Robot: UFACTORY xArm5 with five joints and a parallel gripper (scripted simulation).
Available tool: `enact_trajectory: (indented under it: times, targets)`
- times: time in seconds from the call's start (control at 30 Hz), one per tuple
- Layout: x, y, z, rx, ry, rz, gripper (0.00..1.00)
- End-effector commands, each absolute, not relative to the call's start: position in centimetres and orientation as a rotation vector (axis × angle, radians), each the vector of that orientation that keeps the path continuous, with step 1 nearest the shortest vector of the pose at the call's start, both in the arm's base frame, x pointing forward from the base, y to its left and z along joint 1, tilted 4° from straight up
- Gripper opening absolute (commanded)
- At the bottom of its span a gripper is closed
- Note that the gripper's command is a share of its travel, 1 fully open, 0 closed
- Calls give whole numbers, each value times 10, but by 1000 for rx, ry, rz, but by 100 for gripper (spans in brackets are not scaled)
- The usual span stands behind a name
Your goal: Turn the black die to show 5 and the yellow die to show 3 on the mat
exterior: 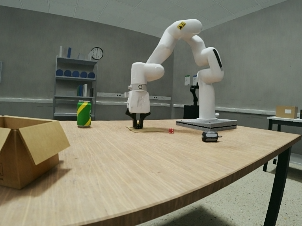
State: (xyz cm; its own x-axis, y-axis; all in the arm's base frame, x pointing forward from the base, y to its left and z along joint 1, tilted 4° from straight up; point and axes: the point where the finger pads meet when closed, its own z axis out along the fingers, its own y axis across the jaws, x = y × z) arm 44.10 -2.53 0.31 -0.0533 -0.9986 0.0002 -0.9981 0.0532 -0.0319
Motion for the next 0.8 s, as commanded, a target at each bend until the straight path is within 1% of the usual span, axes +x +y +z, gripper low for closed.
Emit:
enact_trajectory:
  times: [0.0, 0.53, 0.57, 0.63, 0.67, 0.73, 0.77]
  targets:
    - [442, -25, 4, -2145, 2262, -40, 15]
    - [442, -25, 4, -2145, 2262, -40, 15]
    - [442, -25, 4, -2145, 2262, -40, 19]
    - [442, -25, 4, -2145, 2262, -40, 19]
    - [442, -25, 4, -2145, 2262, -40, 23]
    - [442, -25, 4, -2145, 2262, -40, 23]
    - [442, -25, 4, -2145, 2262, -40, 28]
